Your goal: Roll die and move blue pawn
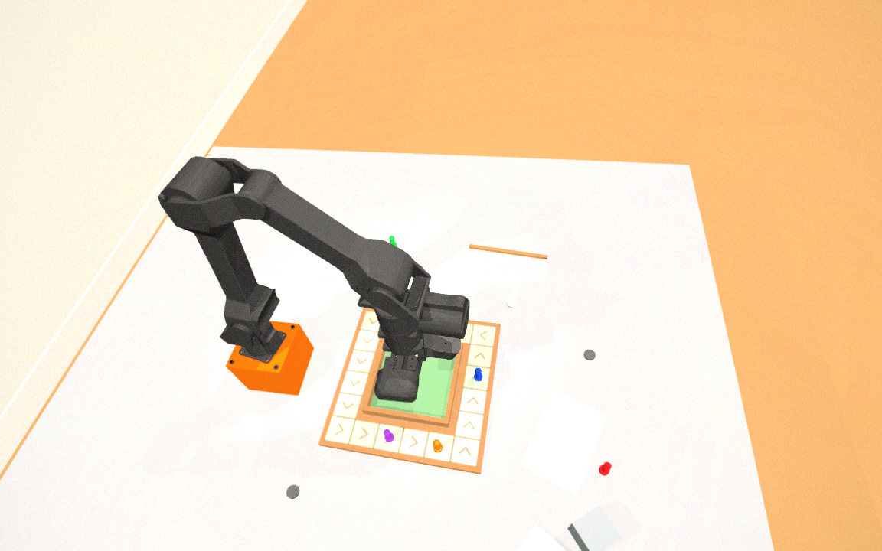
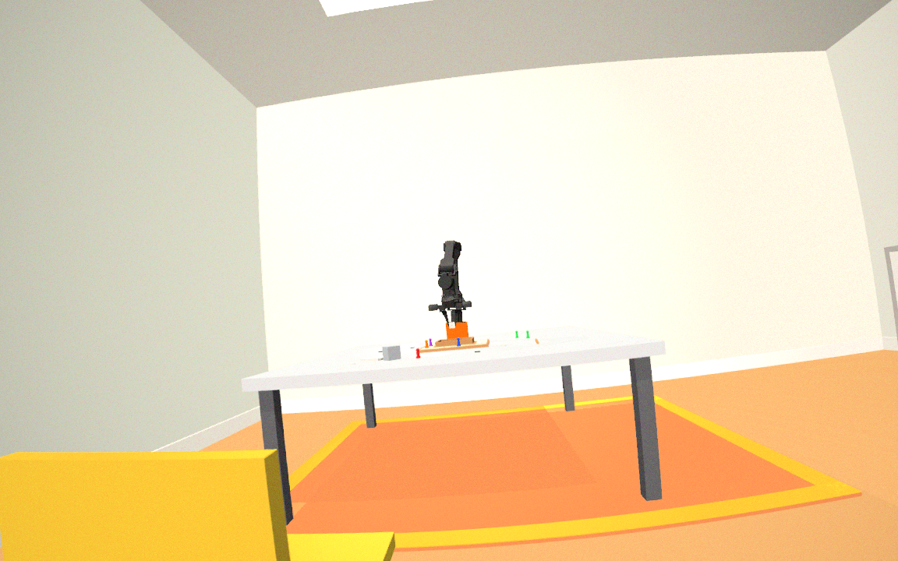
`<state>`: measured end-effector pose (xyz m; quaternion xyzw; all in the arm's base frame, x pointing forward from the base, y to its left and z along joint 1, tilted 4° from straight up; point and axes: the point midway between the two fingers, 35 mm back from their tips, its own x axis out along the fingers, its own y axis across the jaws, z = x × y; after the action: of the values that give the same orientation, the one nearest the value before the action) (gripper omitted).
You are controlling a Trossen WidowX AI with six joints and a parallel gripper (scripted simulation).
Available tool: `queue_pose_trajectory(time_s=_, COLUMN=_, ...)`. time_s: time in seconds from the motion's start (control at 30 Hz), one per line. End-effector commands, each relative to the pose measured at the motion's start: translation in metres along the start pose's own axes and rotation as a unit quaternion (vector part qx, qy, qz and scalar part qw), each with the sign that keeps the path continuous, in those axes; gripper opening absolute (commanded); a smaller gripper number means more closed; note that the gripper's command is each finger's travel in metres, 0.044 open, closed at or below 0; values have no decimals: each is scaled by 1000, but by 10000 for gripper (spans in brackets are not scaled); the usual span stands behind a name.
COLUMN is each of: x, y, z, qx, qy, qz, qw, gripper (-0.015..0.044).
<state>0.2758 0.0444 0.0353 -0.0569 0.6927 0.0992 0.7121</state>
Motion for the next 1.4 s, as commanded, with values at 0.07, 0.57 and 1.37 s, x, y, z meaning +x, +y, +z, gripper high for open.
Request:
queue_pose_trajectory(time_s=0.07, x=4, y=7, z=-4, qx=14, qy=-11, qz=2, qw=1000, gripper=0)
queue_pose_trajectory(time_s=0.57, x=21, y=4, z=10, qx=16, qy=-260, qz=-2, qw=966, gripper=0)
queue_pose_trajectory(time_s=1.37, x=3, y=4, z=5, qx=13, qy=-411, qz=-4, qw=912, gripper=0)
